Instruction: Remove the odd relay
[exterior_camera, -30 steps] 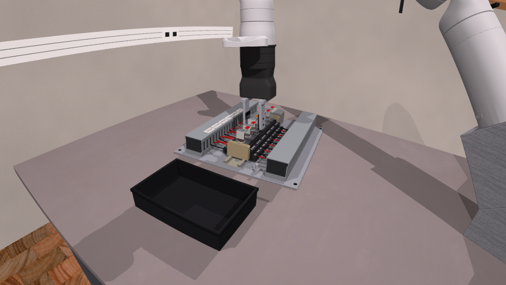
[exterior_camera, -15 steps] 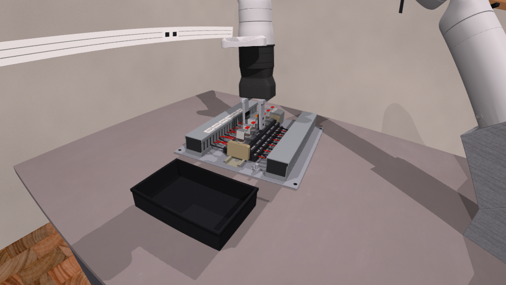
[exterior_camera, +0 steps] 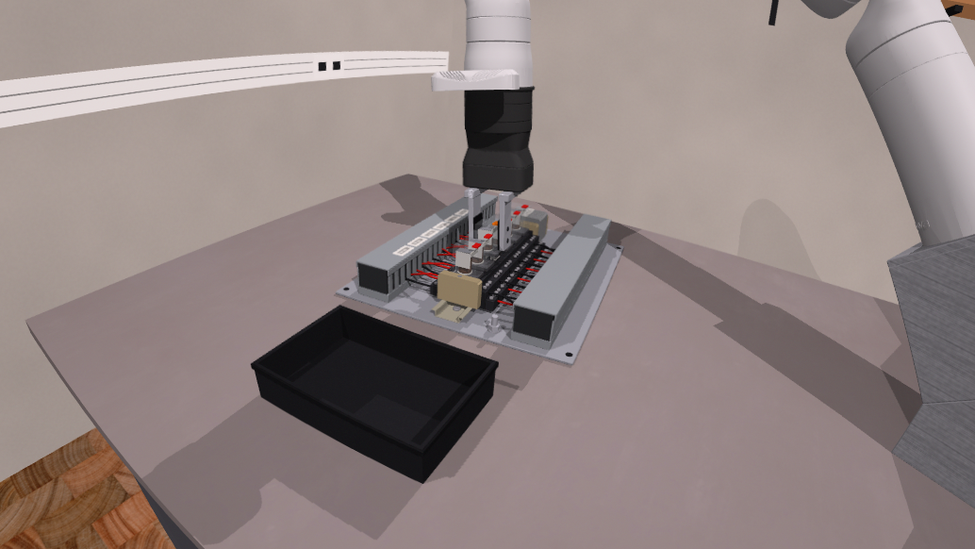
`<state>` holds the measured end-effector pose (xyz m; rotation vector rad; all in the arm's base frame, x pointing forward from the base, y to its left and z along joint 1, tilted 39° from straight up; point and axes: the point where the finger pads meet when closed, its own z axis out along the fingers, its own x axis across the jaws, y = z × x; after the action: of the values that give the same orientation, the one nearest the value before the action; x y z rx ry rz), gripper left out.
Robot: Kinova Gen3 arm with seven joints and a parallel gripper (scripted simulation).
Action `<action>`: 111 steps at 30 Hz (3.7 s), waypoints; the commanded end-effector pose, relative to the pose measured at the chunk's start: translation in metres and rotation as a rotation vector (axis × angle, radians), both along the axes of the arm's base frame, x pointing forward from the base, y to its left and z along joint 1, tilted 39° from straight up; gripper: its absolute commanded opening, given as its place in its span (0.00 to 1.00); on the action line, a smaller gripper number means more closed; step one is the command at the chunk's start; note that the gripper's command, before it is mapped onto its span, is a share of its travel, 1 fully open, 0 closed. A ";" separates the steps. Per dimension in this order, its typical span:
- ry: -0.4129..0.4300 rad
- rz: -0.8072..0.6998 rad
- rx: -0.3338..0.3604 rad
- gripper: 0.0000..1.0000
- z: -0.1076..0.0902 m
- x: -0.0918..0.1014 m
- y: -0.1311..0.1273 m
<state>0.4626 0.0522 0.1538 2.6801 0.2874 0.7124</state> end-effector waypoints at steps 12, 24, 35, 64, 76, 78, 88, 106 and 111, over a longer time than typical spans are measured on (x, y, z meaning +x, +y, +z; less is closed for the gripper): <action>-0.024 0.010 0.003 0.00 0.000 -0.001 0.000; -0.045 0.019 0.005 0.00 0.000 -0.001 0.000; -0.053 0.022 0.006 0.00 0.000 -0.001 0.000; -0.095 0.040 0.011 0.00 -0.001 -0.003 0.000; -0.117 0.049 0.013 0.00 -0.001 -0.003 -0.001; -0.118 0.049 0.014 0.00 -0.001 -0.003 0.000; -0.128 0.053 0.014 0.00 -0.001 -0.004 -0.001; -0.132 0.054 0.013 0.00 -0.001 -0.004 -0.001; -0.114 0.045 0.008 0.00 0.000 -0.004 -0.002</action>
<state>0.4589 0.0505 0.1533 2.6315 0.3211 0.8999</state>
